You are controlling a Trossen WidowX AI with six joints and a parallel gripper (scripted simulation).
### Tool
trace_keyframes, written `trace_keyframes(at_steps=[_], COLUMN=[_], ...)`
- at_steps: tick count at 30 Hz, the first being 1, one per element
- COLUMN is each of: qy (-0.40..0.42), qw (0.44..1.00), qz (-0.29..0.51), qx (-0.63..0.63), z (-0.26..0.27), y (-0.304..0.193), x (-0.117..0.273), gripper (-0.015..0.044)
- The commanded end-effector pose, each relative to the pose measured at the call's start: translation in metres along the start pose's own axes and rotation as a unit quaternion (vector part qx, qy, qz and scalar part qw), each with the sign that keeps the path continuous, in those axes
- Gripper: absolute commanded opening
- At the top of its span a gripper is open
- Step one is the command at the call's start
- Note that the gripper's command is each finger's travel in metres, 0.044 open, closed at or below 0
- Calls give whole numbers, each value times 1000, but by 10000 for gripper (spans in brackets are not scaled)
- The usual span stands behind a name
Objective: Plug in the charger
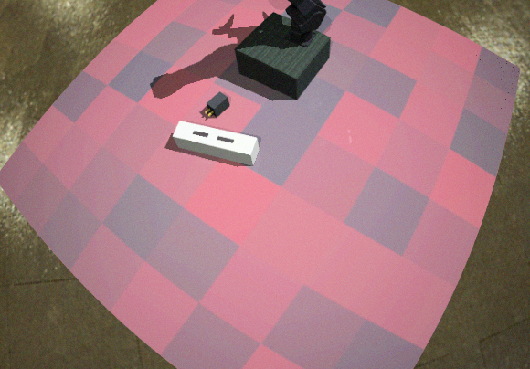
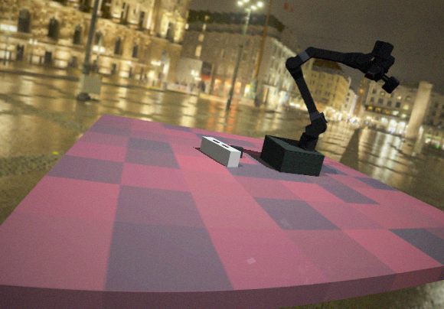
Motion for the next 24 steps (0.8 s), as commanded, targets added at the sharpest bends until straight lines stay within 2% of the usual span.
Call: trace_keyframes(at_steps=[1, 2, 24], qy=[-1, -6, -191], qw=[1000, 1000, 979], qz=[0, -1, -45], qx=[0, -1, -58], z=[-1, -3, -85], y=[0, 0, 3], x=[0, 1, 48], gripper=[426, 440, 440])
Point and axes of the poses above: the point midway between the two fingers, 35 mm back from their tips, its own x axis back along the fingers, its own z axis across the jaws, y = z × x, the point moved 2 cm from there along x, back along the fingers
